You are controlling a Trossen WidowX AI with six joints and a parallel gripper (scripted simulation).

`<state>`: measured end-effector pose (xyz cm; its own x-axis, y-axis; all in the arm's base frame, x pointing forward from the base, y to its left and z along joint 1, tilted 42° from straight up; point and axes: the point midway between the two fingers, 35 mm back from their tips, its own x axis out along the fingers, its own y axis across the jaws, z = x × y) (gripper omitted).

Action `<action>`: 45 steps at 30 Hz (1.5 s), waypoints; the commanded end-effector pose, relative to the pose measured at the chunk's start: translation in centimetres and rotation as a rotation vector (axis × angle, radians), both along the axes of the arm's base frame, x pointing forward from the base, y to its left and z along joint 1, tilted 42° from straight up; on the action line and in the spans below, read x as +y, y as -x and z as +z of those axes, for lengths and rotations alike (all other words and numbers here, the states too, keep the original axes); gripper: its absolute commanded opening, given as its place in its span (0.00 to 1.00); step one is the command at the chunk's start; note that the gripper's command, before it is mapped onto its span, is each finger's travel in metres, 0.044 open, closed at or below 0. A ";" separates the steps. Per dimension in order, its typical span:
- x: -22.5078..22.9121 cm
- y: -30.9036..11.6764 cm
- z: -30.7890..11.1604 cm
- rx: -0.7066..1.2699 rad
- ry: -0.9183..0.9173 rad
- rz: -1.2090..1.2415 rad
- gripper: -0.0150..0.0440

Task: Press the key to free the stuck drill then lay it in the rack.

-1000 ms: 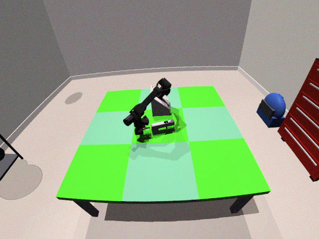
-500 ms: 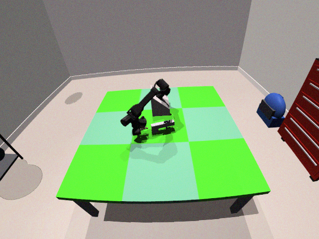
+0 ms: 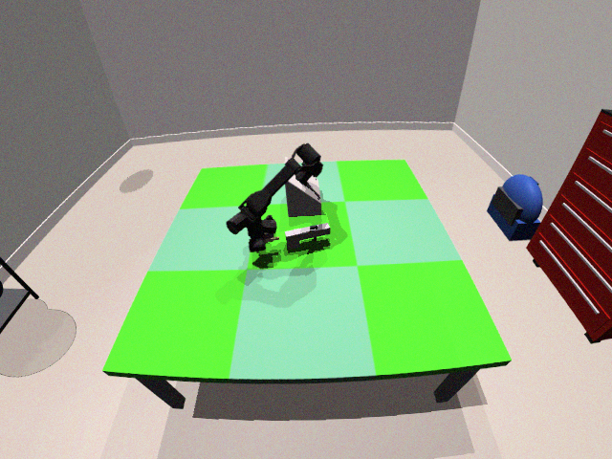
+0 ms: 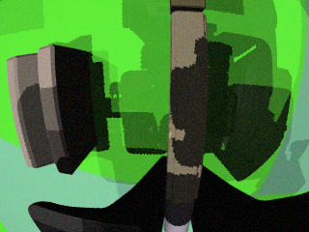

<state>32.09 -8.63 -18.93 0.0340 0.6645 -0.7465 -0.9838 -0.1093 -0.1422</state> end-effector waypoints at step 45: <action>-1.4 0.1 2.4 -0.002 0.005 0.005 0.25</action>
